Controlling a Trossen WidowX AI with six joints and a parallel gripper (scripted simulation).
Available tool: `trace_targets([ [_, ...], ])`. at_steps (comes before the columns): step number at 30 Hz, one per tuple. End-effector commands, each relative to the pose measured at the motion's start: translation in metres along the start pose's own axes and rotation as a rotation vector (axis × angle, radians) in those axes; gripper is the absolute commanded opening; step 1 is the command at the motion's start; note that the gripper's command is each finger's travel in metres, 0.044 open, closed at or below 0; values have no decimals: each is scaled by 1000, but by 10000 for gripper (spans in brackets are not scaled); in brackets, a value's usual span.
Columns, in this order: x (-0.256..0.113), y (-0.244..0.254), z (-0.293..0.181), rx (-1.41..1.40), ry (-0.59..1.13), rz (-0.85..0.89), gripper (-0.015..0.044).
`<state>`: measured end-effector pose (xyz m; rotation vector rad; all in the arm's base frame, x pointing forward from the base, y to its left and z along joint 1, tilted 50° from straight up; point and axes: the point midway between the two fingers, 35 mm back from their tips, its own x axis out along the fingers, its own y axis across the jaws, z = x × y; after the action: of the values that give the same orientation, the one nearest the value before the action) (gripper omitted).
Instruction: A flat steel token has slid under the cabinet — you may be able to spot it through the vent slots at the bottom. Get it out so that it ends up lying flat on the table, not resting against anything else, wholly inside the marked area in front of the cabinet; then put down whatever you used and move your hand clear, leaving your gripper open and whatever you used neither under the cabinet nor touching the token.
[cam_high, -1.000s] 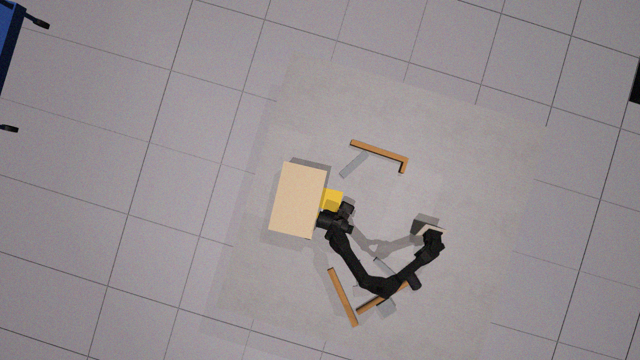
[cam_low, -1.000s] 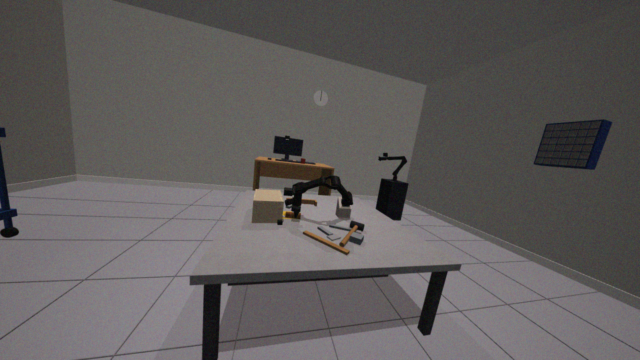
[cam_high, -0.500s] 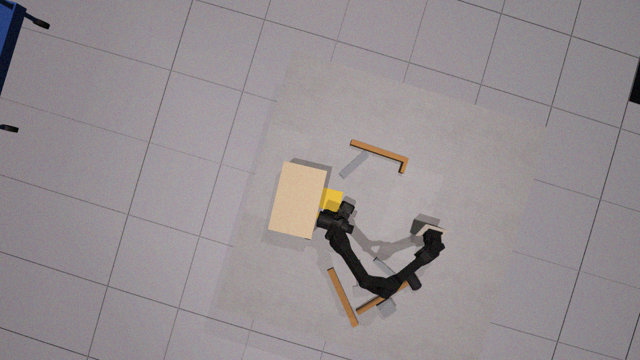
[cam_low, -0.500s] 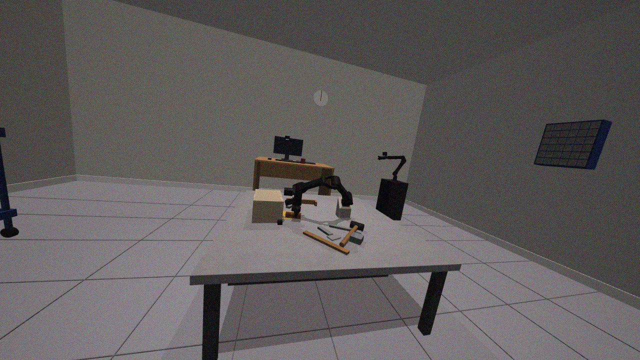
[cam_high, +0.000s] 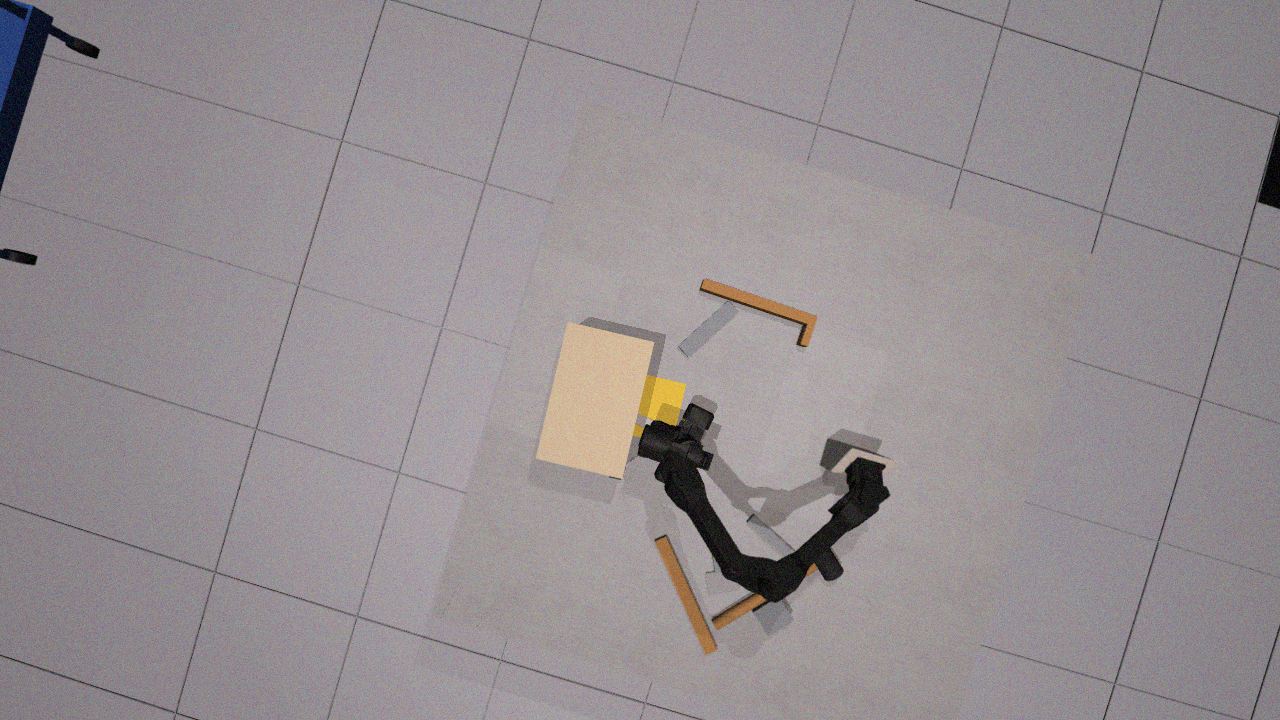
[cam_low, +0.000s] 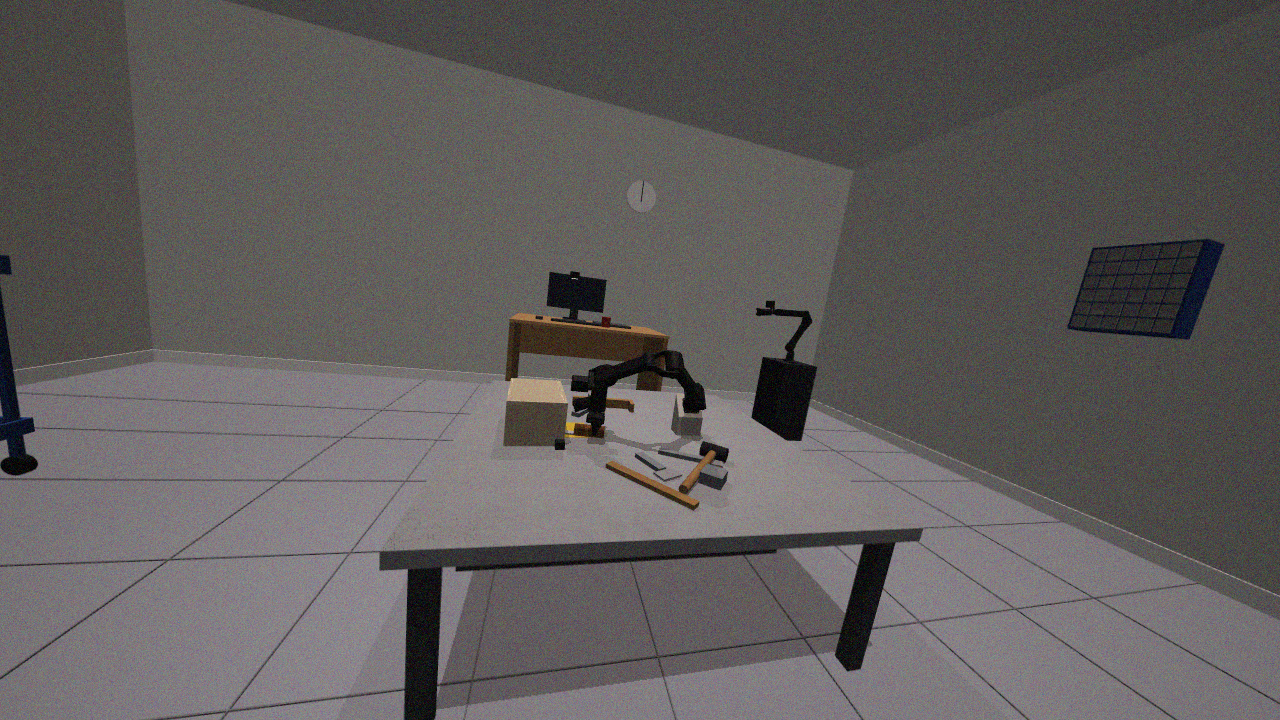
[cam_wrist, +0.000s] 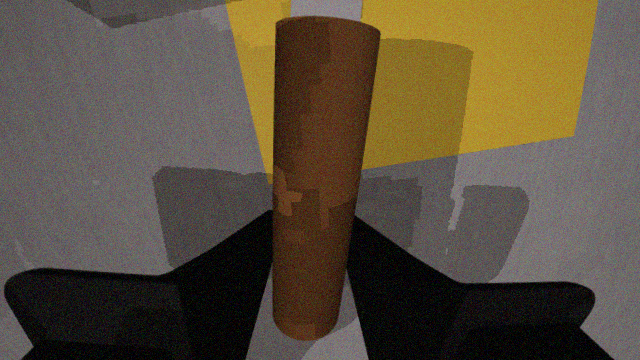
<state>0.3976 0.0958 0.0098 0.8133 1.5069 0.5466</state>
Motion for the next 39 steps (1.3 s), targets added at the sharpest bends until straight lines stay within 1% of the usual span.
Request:
trace_targets([
  [1,1,0,-7,5,5,-2,0],
  [39,1,0,-43,6,6,-2,0],
])
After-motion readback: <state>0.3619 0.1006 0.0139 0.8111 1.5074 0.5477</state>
